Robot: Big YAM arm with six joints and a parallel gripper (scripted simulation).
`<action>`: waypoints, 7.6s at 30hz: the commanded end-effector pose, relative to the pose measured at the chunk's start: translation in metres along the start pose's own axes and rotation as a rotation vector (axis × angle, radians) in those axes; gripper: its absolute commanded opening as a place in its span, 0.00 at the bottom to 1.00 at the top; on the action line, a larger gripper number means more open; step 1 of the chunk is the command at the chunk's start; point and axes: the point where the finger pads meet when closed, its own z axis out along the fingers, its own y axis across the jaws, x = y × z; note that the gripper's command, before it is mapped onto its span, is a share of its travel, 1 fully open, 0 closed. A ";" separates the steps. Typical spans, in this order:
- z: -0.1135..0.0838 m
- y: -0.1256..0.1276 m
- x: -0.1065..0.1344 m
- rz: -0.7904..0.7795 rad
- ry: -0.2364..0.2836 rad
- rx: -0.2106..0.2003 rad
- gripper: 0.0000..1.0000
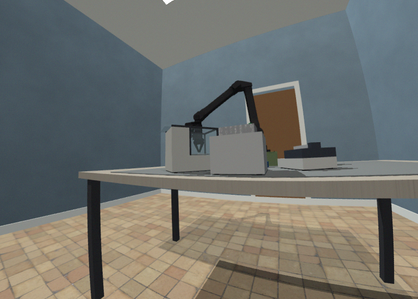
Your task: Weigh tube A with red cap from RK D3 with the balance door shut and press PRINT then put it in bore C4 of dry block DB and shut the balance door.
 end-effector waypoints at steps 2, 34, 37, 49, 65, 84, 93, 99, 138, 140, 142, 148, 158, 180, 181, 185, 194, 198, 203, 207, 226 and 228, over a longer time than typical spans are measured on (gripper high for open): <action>-0.011 0.007 -0.030 -0.002 -0.059 -0.006 0.09; -0.011 0.002 -0.015 0.000 -0.039 -0.003 0.09; -0.011 0.002 -0.014 0.000 -0.039 -0.003 0.09; -0.011 0.002 -0.013 0.000 -0.039 -0.003 0.09; -0.011 0.002 -0.013 0.000 -0.039 -0.003 0.09; -0.011 0.002 -0.012 0.000 -0.039 -0.003 0.09; -0.011 0.002 -0.012 0.000 -0.039 -0.003 0.09; -0.011 0.002 -0.012 0.000 -0.039 -0.003 0.09; -0.011 0.002 -0.012 0.000 -0.039 -0.003 0.09; -0.011 0.002 -0.012 0.000 -0.039 -0.003 0.09; -0.011 0.002 -0.012 0.000 -0.039 -0.003 0.09; -0.011 0.002 -0.012 0.000 -0.039 -0.003 0.09; -0.011 0.002 -0.012 0.000 -0.039 -0.003 0.09; 0.007 0.005 -0.004 -0.002 -0.012 -0.004 0.09; 0.009 0.005 -0.002 -0.002 -0.009 -0.003 0.09; 0.010 0.005 -0.003 -0.002 -0.010 -0.003 0.09; 0.010 0.006 -0.008 -0.002 -0.021 -0.004 0.09; 0.009 0.006 -0.010 -0.002 -0.024 -0.004 0.09; 0.006 0.006 -0.012 -0.002 -0.032 -0.005 0.09; 0.014 0.004 -0.005 -0.002 -0.014 -0.004 0.09; 0.023 0.000 -0.004 -0.002 -0.012 -0.003 0.09; 0.024 0.000 -0.006 -0.002 -0.014 -0.004 0.09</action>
